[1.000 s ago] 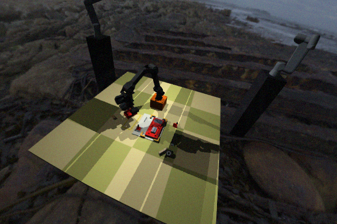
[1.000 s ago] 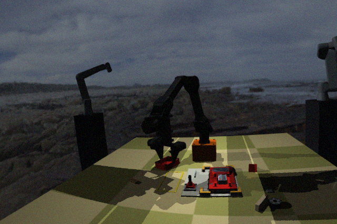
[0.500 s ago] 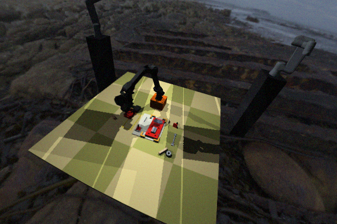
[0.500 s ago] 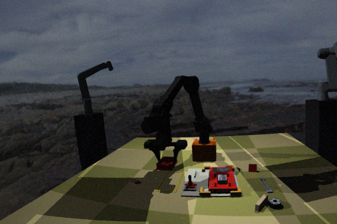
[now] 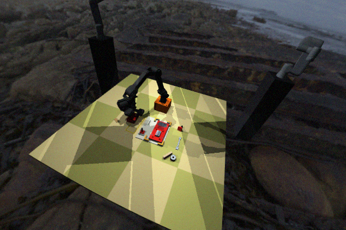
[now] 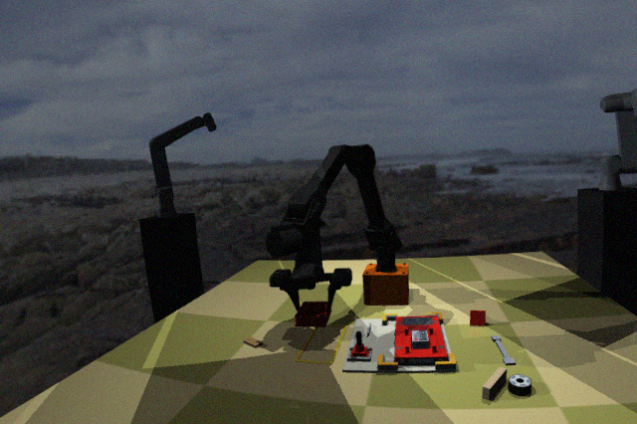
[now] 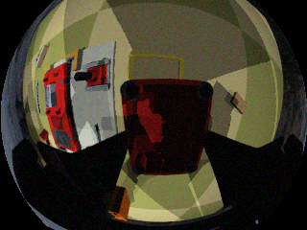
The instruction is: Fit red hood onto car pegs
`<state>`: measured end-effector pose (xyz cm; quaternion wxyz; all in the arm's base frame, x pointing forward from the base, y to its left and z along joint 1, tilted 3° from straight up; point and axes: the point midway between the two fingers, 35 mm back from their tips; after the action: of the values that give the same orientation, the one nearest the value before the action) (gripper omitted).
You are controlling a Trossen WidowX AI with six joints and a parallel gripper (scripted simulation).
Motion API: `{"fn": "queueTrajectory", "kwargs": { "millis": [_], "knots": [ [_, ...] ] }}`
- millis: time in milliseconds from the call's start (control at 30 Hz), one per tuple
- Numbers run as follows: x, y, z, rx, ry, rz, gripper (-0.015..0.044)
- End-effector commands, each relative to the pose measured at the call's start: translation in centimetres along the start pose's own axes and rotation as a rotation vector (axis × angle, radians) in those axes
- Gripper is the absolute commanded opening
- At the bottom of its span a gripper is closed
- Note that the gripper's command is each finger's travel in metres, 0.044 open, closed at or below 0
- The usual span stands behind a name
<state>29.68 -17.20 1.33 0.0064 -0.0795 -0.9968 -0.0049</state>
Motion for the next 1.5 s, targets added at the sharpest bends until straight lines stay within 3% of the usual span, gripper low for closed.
{"fn": "queueTrajectory", "kwargs": {
  "millis": [0,167,333,900,1067,1300,1467],
  "knots": [
    [0.2,0.0,2.4,0.0,0.012,-0.008,0.0],
    [0.4,0.1,5.8,0.0,0.012,-0.008,0.0],
    [0.5,0.1,6.2,0.0,0.013,-0.008,0.0],
    [0.7,0.2,5.9,-0.009,0.024,-0.002,0.044],
    [0.6,0.2,5.1,-0.008,0.022,-0.002,0.044],
    [0.6,0.3,-1.8,0.001,0.007,-0.002,0.044],
    [0.4,0.2,-1.3,0.0,-0.001,-0.005,0.044]
  ]
}}
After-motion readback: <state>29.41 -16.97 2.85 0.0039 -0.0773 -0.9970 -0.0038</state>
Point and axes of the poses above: the point midway between the two fingers, 35 mm back from their tips, its own z axis out along the fingers, its own y axis across the jaws, x = y × z, and after that the axes turned 10 degrees about z, right-handed
